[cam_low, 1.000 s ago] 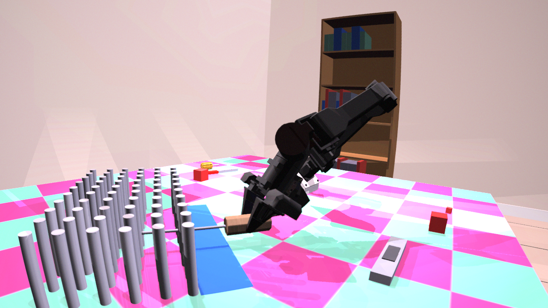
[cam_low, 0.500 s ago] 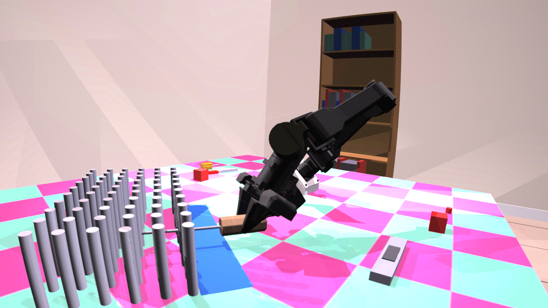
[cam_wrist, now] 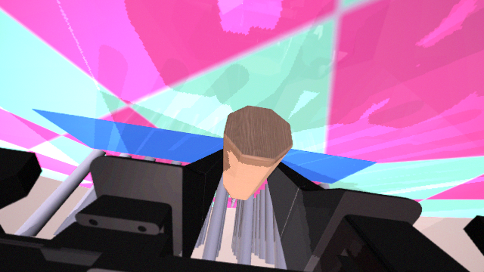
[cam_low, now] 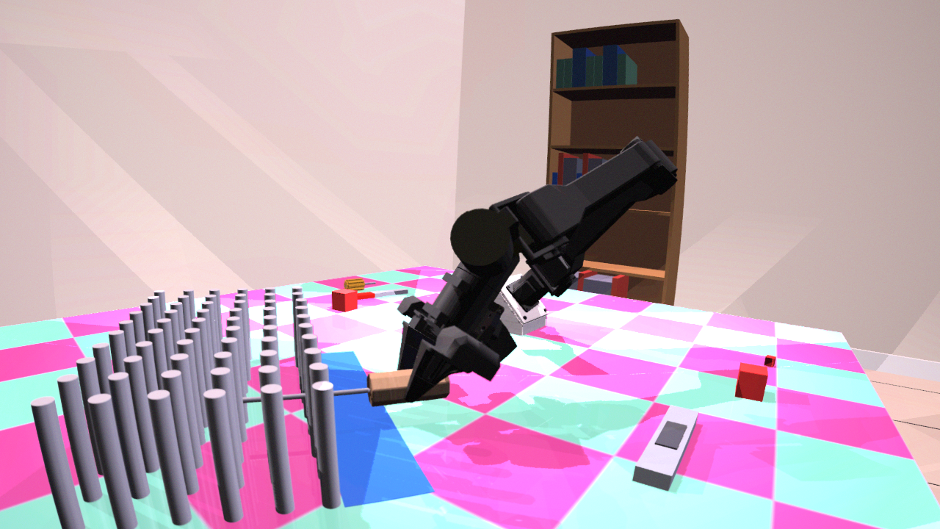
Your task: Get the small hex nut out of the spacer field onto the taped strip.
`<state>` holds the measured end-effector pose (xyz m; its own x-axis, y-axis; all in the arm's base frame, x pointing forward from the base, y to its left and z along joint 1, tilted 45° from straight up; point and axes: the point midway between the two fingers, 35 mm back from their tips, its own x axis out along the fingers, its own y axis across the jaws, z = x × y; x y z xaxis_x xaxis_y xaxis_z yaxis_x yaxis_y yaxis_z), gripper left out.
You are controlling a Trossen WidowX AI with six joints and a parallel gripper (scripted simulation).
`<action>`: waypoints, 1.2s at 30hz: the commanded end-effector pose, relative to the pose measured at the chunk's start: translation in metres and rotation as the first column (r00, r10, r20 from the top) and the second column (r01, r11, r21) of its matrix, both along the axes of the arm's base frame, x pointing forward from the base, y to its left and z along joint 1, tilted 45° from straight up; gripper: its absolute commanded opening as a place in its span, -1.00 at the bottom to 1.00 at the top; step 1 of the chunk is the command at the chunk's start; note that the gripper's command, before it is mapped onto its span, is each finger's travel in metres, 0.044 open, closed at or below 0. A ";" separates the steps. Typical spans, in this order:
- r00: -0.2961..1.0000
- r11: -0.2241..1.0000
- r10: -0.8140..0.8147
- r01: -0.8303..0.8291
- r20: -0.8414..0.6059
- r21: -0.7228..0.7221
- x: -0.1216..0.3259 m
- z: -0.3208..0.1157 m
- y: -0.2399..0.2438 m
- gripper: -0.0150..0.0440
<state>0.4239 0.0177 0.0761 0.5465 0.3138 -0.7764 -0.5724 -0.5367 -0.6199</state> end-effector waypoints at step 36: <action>1.000 1.000 0.001 -0.001 0.014 -0.003 0.022 -0.006 -0.013 -0.49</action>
